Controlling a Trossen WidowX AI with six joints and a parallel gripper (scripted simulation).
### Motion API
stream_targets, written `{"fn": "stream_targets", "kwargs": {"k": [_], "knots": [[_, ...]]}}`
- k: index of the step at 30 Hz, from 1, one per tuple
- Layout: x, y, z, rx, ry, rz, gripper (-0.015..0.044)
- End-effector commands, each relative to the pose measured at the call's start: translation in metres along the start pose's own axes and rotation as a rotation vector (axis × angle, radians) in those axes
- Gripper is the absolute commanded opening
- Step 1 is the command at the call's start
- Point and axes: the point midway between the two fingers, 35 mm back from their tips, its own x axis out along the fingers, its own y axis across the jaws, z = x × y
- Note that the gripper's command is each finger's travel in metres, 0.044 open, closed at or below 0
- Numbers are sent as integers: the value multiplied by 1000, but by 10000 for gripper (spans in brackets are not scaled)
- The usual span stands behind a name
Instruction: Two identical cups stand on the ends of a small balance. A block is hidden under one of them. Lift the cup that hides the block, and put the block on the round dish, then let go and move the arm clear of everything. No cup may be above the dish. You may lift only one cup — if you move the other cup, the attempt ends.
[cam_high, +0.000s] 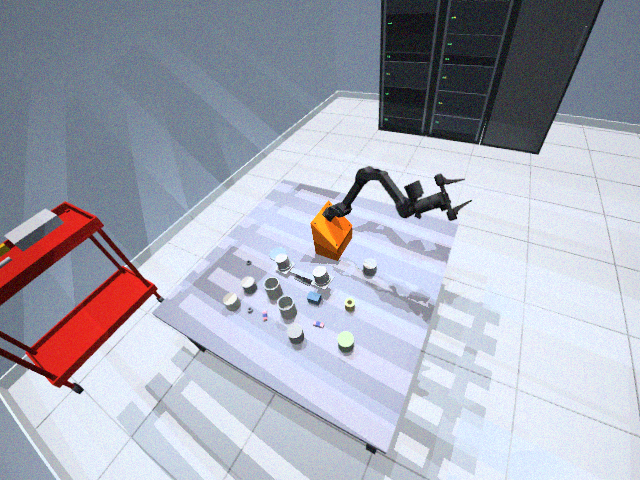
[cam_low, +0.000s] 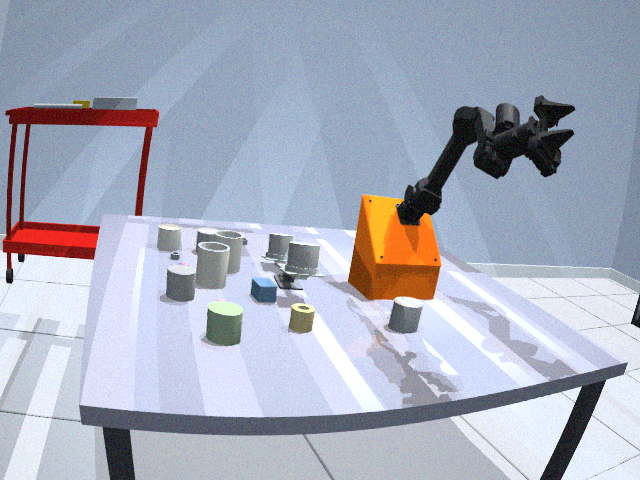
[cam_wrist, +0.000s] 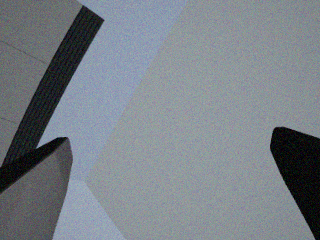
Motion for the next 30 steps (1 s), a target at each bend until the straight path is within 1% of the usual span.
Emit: {"fn": "stream_targets", "kwargs": {"k": [1, 2, 15, 30], "knots": [[0, 1, 0, 0, -1, 4, 426], [-2, 4, 0, 2, -5, 15, 440], [-45, 78, -12, 49, -54, 320, 440], [-122, 144, -45, 129, 1, 672, 440]]}}
